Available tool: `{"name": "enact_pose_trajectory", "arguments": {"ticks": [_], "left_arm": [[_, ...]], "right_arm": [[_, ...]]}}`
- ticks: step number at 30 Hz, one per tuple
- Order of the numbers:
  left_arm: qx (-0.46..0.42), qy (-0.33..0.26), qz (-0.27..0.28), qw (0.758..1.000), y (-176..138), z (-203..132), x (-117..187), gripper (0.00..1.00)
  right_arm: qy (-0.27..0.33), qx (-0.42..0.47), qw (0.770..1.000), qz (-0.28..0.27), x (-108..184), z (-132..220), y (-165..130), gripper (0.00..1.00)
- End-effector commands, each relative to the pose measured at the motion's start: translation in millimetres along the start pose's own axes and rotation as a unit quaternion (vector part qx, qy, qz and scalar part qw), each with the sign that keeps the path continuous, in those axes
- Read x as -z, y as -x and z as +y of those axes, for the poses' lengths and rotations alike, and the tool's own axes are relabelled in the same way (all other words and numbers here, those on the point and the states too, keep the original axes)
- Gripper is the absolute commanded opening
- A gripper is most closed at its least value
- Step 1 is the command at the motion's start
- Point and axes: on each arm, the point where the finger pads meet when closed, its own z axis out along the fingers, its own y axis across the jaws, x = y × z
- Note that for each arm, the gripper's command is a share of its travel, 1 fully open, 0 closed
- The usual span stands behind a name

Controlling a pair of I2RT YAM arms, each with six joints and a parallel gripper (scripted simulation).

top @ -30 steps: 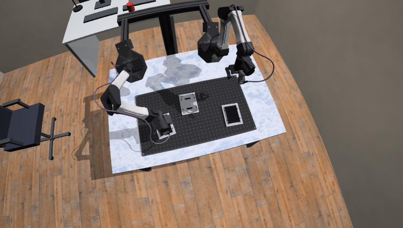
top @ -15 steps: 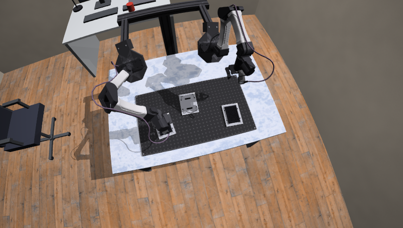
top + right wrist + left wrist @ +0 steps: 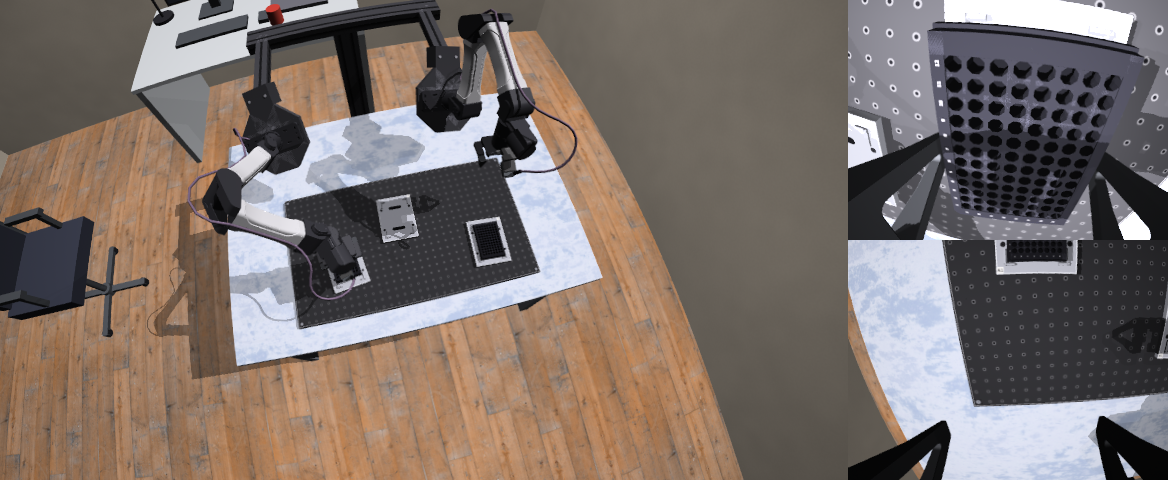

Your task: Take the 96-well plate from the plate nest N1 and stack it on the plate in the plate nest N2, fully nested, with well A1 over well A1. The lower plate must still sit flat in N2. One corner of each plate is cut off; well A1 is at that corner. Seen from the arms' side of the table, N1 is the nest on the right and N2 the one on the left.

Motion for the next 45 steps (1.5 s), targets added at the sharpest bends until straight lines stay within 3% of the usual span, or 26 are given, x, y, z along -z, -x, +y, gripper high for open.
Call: {"name": "enact_pose_trajectory", "arguments": {"ticks": [1, 32, 45], "left_arm": [[0.003, 0.004, -0.002, 1.0, 2, 2, 2, 1.0], [0.003, 0.004, -0.002, 1.0, 2, 2, 2, 1.0], [0.003, 0.004, -0.002, 1.0, 2, 2, 2, 1.0]], "right_arm": [[-0.002, 0.001, 1.0, -0.001, 13, -2, -1, 0.0], [0.0, -0.005, 1.0, -0.007, 63, -2, 6, 0.0], [-0.005, 0.001, 1.0, 0.005, 52, -2, -2, 0.0]]}}
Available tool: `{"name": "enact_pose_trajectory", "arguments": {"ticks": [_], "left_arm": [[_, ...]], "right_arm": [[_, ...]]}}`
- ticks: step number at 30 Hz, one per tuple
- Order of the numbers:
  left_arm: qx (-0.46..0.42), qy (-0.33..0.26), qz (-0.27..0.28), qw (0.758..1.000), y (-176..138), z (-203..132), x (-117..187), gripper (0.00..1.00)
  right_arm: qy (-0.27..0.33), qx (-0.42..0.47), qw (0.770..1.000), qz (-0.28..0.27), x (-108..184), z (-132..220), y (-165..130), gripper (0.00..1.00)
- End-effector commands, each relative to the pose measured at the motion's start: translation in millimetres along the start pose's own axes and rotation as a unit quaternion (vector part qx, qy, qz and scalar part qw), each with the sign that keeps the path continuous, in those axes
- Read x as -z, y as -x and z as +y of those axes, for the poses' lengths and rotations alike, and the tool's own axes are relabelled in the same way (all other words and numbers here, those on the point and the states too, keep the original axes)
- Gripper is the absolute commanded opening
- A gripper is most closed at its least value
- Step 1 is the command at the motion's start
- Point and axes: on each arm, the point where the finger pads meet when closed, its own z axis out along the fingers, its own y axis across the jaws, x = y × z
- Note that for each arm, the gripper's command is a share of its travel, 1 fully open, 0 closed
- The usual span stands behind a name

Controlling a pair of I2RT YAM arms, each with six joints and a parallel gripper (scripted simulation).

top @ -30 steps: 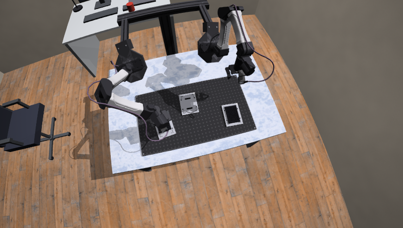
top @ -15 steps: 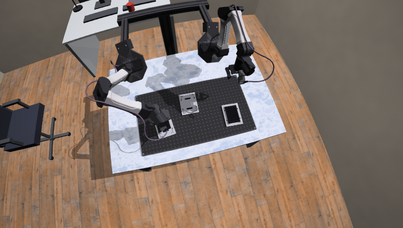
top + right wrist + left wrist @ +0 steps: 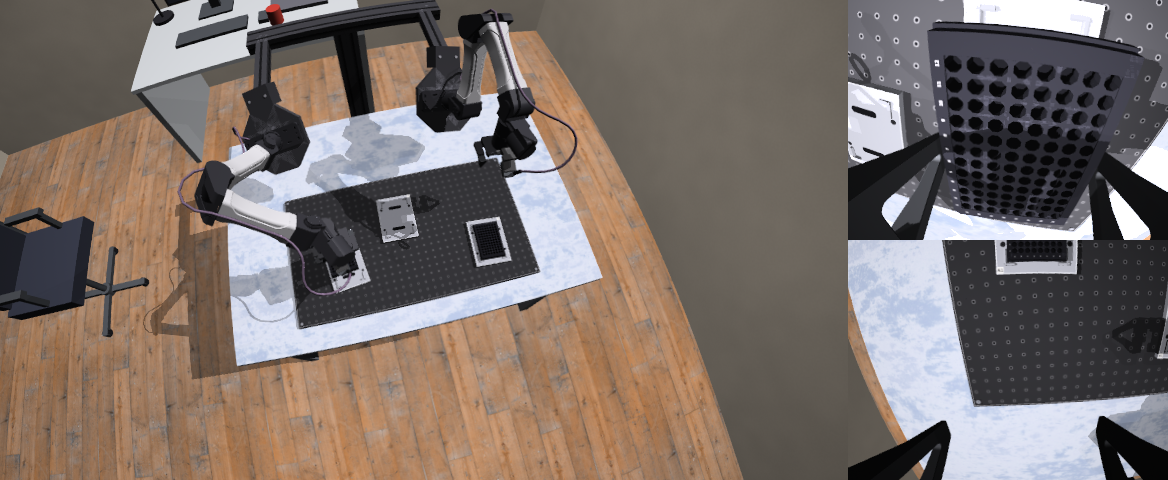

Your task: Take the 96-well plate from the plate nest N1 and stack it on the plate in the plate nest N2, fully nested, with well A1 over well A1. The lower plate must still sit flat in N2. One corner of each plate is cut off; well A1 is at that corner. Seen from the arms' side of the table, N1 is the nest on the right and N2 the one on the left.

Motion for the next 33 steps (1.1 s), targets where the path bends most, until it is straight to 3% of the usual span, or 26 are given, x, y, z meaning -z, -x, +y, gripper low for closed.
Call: {"name": "enact_pose_trajectory", "arguments": {"ticks": [1, 10, 16, 33], "left_arm": [[0.003, 0.004, -0.002, 1.0, 2, 2, 2, 1.0], [0.003, 0.004, -0.002, 1.0, 2, 2, 2, 1.0], [0.003, 0.004, -0.002, 1.0, 2, 2, 2, 1.0], [0.003, 0.004, -0.002, 1.0, 2, 2, 2, 1.0]], "right_arm": [[-0.001, 0.0, 1.0, -0.001, 2, -1, 1, 0.0], [-0.001, 0.0, 1.0, -0.001, 2, -1, 1, 0.0], [-0.002, -0.073, 0.997, 0.003, 2, 22, -8, 0.0], [0.003, -0.082, 0.997, -0.005, 3, 70, -25, 0.0]]}}
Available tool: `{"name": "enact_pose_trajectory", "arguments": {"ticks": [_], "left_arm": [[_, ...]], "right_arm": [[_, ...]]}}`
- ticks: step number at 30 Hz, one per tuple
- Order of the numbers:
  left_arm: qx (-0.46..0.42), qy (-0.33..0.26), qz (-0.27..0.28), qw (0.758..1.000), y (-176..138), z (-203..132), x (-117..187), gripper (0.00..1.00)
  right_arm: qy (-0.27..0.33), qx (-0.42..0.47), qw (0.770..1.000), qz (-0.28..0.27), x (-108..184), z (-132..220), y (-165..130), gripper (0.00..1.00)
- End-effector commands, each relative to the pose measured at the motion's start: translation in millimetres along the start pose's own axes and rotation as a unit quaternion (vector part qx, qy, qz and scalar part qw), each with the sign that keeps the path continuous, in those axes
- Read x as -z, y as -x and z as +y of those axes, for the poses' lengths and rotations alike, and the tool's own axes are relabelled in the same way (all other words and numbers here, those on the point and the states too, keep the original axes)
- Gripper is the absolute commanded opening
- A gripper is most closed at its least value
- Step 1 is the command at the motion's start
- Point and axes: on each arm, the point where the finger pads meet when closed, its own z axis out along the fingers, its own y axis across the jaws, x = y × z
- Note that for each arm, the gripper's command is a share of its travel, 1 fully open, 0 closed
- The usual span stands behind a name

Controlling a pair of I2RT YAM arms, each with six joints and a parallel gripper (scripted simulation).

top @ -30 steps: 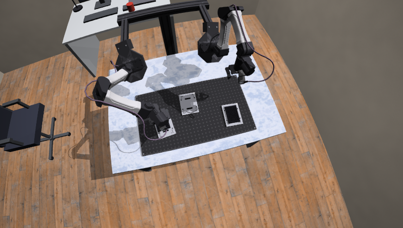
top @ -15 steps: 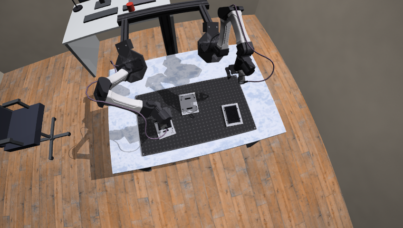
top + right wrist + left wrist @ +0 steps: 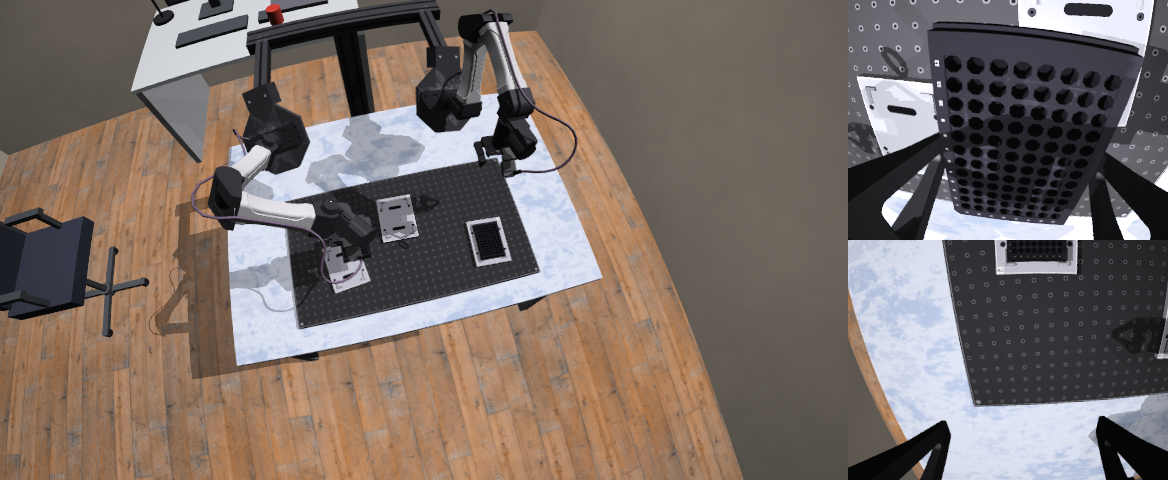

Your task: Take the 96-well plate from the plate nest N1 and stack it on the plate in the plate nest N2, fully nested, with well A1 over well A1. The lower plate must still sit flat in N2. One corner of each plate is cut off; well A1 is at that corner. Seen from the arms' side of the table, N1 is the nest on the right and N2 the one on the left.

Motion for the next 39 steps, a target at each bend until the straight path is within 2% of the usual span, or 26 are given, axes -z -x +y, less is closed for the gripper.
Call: {"name": "enact_pose_trajectory", "arguments": {"ticks": [1, 26, 39], "left_arm": [[0.003, 0.004, -0.002, 1.0, 2, 2, 2, 1.0], [0.003, 0.004, -0.002, 1.0, 2, 2, 2, 1.0], [0.003, 0.004, -0.002, 1.0, 2, 2, 2, 1.0]], "right_arm": [[0.0, -0.012, 1.0, -0.01, 1, 17, -1, 0.0], [-0.007, -0.007, 1.0, -0.005, -1, 71, -43, 0.0], [-0.002, -0.003, 1.0, -0.007, 2, 111, -69, 0.0]]}}
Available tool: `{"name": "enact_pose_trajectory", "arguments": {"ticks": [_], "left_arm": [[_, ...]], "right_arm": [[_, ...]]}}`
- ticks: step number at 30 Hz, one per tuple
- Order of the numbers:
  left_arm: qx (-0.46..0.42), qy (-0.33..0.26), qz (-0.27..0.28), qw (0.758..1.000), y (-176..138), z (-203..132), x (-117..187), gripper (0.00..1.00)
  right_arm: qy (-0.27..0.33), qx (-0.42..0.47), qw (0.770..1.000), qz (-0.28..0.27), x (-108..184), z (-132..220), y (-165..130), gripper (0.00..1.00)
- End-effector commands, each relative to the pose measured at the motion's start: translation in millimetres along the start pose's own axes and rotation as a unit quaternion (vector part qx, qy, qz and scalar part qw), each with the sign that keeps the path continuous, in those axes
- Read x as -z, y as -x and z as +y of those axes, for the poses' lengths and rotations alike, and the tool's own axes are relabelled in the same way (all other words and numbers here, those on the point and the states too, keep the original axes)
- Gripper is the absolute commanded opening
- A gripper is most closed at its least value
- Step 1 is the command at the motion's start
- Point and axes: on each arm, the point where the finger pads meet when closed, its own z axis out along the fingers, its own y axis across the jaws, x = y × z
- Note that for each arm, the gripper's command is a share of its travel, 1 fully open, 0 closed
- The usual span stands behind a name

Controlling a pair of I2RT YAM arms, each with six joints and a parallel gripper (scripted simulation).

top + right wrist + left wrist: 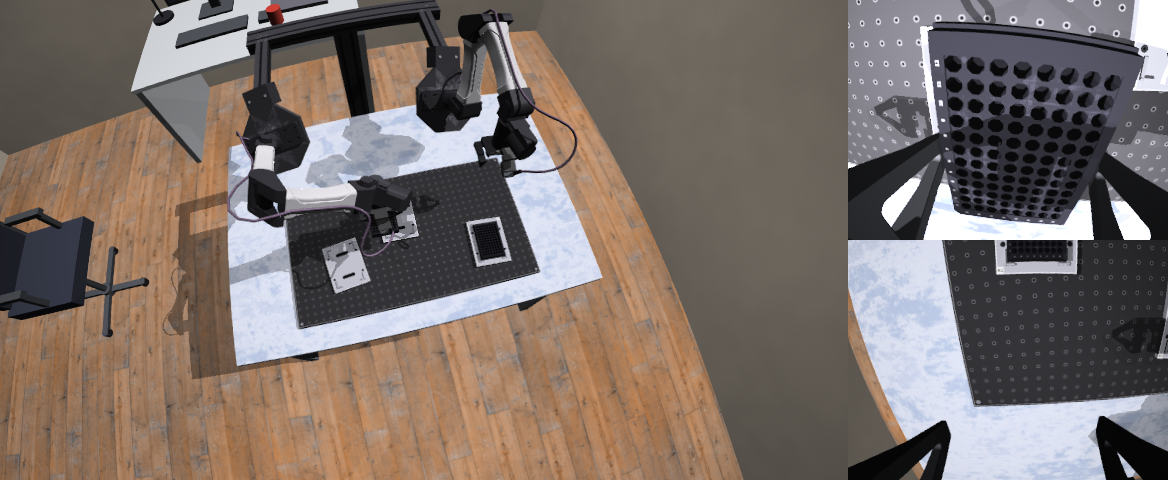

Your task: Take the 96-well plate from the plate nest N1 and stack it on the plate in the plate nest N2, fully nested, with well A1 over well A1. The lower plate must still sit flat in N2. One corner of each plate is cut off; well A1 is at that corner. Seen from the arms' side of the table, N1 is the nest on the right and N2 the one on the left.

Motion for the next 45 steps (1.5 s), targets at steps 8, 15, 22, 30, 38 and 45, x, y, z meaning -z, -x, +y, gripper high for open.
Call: {"name": "enact_pose_trajectory", "arguments": {"ticks": [8, 15, 22, 30, 38, 45], "left_arm": [[0.003, 0.004, -0.002, 1.0, 2, 2, 2, 1.0], [0.003, 0.004, -0.002, 1.0, 2, 2, 2, 1.0], [0.003, 0.004, -0.002, 1.0, 2, 2, 2, 1.0], [0.003, 0.004, -0.002, 1.0, 2, 2, 2, 1.0], [0.003, 0.004, -0.002, 1.0, 2, 2, 2, 1.0], [0.003, 0.004, -0.002, 1.0, 2, 2, 2, 1.0]], "right_arm": [[-0.004, 0.005, 1.0, -0.003, 4, 27, -20, 0.0], [-0.004, 0.006, 1.0, -0.003, 4, 47, -34, 0.0], [-0.022, -0.009, 1.0, 0.001, -11, 45, -33, 0.0], [-0.02, -0.007, 1.0, 0.001, -8, 46, -34, 0.0], [-0.006, -0.008, 1.0, 0.0, 0, 49, -33, 0.0], [-0.021, -0.009, 1.0, 0.001, -8, 40, -29, 0.0]]}}
